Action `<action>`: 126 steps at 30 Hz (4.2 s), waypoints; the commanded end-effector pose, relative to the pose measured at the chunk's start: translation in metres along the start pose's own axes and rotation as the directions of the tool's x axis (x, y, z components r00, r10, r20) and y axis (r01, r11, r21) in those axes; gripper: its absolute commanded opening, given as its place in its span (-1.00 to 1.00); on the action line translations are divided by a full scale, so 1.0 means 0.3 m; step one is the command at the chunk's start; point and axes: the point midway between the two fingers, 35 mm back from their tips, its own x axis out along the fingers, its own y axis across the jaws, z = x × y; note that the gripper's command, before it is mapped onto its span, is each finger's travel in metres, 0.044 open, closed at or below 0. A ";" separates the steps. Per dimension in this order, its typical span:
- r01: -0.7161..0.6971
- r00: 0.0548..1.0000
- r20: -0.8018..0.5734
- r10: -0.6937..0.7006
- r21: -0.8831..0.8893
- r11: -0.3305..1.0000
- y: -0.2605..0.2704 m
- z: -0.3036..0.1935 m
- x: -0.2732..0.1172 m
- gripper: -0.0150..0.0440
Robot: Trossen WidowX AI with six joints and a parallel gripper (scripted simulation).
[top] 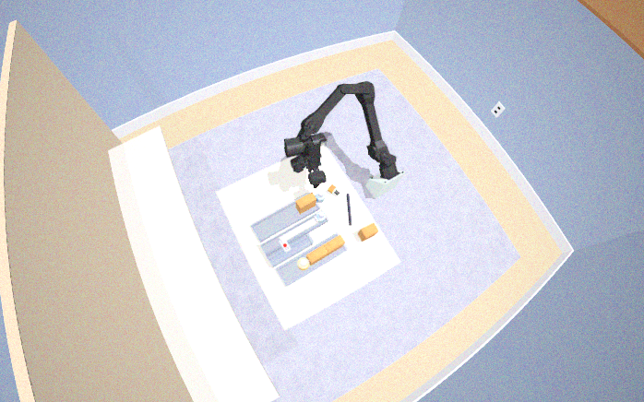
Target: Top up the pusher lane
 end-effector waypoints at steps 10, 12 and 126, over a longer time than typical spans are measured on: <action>0.289 0.951 -0.024 -0.308 -0.284 0.914 0.255 -0.074 -0.029 1.00; 0.289 0.951 -0.024 -0.308 -0.284 0.914 0.255 -0.074 -0.029 1.00; 0.282 0.952 -0.024 -0.306 -0.325 0.903 0.461 -0.151 0.145 -0.49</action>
